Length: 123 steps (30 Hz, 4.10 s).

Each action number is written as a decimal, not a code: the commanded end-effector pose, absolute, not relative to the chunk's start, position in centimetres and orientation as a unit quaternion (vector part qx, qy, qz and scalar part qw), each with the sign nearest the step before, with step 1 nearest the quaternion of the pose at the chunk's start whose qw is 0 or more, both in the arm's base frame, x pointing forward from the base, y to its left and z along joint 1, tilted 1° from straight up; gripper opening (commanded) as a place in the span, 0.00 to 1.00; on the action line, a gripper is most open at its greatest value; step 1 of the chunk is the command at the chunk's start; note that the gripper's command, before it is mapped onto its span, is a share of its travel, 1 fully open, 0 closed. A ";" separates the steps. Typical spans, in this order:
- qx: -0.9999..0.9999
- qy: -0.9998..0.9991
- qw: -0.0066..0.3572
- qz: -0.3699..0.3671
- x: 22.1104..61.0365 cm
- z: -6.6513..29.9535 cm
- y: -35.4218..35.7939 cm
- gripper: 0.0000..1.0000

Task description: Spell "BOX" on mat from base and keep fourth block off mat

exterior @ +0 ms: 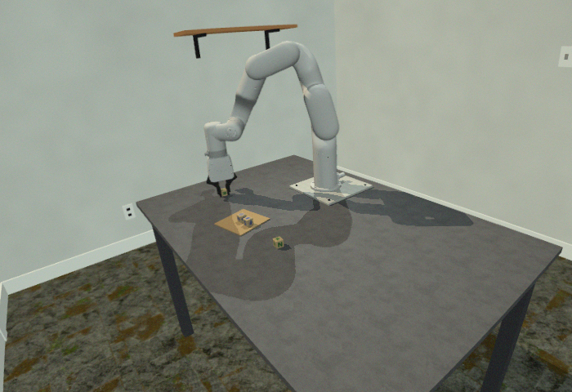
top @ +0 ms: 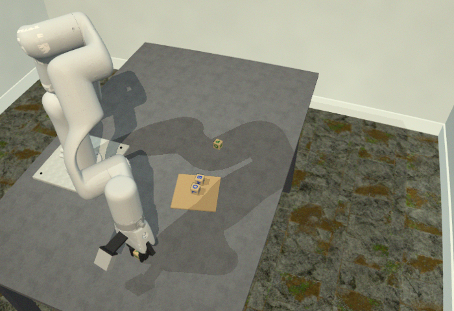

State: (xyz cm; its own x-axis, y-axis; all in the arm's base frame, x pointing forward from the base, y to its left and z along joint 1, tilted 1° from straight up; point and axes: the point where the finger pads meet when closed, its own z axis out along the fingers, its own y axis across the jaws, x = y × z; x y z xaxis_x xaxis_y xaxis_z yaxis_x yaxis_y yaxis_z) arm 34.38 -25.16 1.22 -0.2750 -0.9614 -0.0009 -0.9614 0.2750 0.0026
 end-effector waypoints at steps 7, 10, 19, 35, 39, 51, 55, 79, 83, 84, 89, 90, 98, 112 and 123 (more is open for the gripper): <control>0.602 -0.798 0.000 0.000 34.5 1.3 -25.2 0.21; 0.602 -0.798 0.000 0.000 34.5 1.3 -25.2 0.21; 0.602 -0.798 0.000 0.000 34.5 4.8 -25.3 0.21; 0.602 -0.798 0.000 0.000 34.4 11.3 -25.3 0.21; 0.602 -0.798 0.000 0.000 34.4 11.3 -25.3 0.21; 0.624 -0.781 0.000 0.000 34.6 11.3 -25.0 0.21; 0.642 -0.766 0.000 0.000 34.8 11.3 -24.7 0.21; 0.821 -0.571 0.000 0.001 36.6 11.4 -21.5 0.21; 0.844 -0.536 0.000 0.001 36.9 11.4 -20.9 0.21; 0.850 -0.527 0.000 0.001 36.9 11.4 -20.8 0.21; 0.866 -0.500 0.000 0.001 37.1 11.4 -20.4 0.21; 0.881 -0.472 0.000 0.001 37.3 11.4 -20.0 0.21; 0.916 -0.400 0.000 0.001 37.8 11.5 -19.0 0.21; 0.964 -0.265 0.000 0.001 38.5 11.5 -17.2 0.21; 0.985 -0.173 0.000 0.001 38.9 11.6 -15.9 0.21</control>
